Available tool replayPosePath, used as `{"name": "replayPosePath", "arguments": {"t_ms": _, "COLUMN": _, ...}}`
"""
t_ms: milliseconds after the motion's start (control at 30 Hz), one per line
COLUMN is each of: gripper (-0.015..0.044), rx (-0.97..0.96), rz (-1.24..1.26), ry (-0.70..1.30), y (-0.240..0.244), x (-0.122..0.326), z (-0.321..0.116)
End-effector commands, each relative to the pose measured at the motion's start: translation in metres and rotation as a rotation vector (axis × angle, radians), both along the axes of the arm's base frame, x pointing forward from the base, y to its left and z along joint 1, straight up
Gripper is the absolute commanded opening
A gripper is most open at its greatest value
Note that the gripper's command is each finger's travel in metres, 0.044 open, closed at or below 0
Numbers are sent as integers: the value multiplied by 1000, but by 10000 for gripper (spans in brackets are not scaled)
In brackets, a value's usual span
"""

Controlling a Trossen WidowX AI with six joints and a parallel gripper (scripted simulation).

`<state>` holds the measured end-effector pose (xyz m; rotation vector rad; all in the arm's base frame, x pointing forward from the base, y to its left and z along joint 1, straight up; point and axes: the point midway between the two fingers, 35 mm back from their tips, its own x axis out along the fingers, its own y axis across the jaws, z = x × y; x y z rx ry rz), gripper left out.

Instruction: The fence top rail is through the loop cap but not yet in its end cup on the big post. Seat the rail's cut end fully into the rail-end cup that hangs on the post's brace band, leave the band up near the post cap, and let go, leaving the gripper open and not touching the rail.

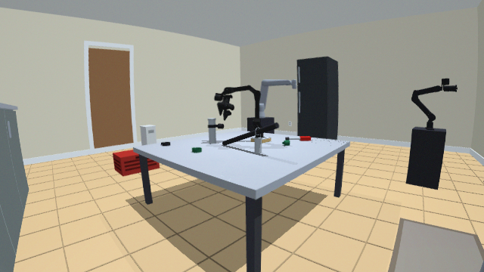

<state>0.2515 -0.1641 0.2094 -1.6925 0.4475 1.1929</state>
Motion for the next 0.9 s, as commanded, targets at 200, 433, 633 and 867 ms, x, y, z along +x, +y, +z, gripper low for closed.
{"name": "replayPosePath", "arguments": {"t_ms": 200, "gripper": 440, "rx": 9, "rz": 7, "ry": 6, "y": 1, "x": -1, "z": -33}}
{"name": "replayPosePath", "arguments": {"t_ms": 433, "gripper": 440, "rx": 9, "rz": 7, "ry": 6, "y": 2, "x": 3, "z": -40}}
{"name": "replayPosePath", "arguments": {"t_ms": 633, "gripper": 440, "rx": 9, "rz": 7, "ry": 6, "y": 4, "x": 8, "z": -49}}
{"name": "replayPosePath", "arguments": {"t_ms": 867, "gripper": 440, "rx": 9, "rz": 7, "ry": 5, "y": 6, "x": 14, "z": -58}}
